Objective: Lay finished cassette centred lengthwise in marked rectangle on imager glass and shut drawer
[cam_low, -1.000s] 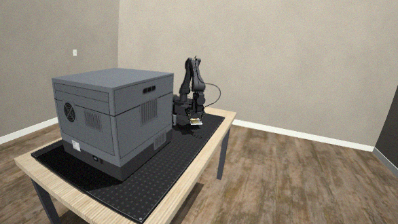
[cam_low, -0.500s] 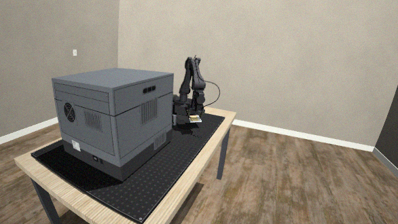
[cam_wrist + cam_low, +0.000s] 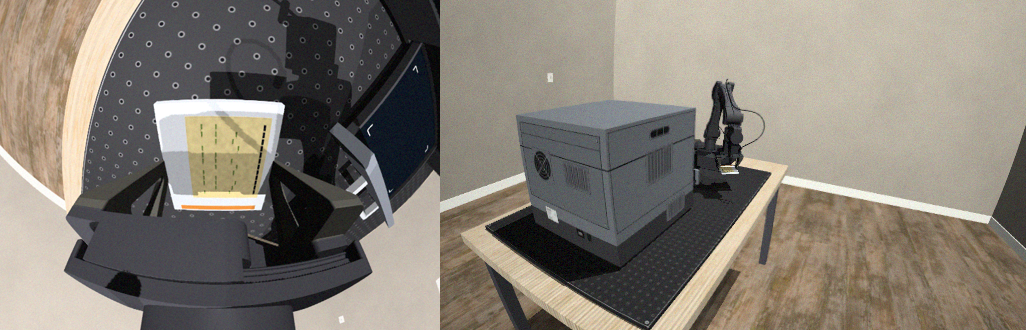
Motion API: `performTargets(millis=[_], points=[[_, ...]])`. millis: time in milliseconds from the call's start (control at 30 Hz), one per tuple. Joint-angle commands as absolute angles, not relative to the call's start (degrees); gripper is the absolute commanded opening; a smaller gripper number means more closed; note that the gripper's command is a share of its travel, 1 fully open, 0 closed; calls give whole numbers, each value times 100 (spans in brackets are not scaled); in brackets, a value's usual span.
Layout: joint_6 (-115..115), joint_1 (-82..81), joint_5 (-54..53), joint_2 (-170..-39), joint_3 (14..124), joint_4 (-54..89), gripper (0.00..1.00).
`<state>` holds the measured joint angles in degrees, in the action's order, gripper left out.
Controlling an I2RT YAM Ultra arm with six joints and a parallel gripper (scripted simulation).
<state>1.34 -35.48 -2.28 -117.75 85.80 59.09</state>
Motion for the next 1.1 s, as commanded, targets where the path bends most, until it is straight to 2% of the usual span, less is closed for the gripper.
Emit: performTargets(millis=[0,1067], points=[[66,-3455,-213,-11703,8780,5884,0],[46,-3435,-216,-11561,9341,6646,0]])
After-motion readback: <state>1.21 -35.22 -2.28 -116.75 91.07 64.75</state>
